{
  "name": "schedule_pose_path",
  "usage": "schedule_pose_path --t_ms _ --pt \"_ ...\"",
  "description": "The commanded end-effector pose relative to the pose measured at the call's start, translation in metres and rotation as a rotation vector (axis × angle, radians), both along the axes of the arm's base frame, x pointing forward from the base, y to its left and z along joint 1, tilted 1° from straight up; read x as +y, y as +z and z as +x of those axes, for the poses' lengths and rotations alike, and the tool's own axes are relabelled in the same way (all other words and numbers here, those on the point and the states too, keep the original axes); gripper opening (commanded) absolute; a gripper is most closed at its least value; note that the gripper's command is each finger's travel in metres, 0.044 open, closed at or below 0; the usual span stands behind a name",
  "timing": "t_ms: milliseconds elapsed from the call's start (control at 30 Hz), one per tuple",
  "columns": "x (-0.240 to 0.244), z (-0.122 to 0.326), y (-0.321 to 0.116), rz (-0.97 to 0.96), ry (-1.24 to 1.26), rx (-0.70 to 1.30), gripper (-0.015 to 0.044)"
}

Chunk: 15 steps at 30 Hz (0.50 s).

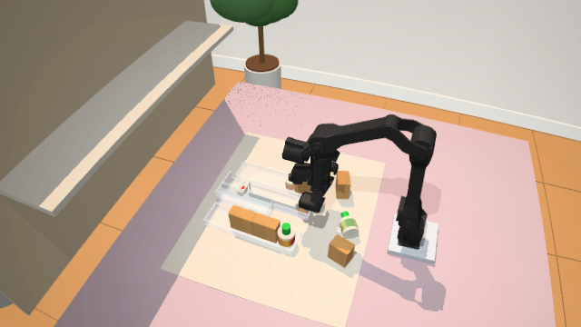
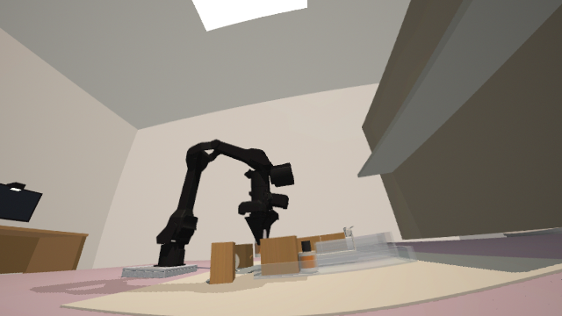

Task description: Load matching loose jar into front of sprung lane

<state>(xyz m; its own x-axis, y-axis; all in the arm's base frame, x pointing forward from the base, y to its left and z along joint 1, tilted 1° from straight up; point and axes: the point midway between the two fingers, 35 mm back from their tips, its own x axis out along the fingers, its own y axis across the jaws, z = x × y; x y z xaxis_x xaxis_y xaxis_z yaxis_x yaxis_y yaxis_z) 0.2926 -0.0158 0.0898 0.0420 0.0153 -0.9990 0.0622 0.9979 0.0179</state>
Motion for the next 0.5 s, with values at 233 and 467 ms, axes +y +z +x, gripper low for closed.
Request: schedule_pose_path --t_ms 233,467 --pt "-0.001 0.0073 -0.0006 -0.004 -0.004 -0.003 0.0" --pt "-0.0012 0.0105 -0.0006 -0.004 -0.004 -0.003 0.0"
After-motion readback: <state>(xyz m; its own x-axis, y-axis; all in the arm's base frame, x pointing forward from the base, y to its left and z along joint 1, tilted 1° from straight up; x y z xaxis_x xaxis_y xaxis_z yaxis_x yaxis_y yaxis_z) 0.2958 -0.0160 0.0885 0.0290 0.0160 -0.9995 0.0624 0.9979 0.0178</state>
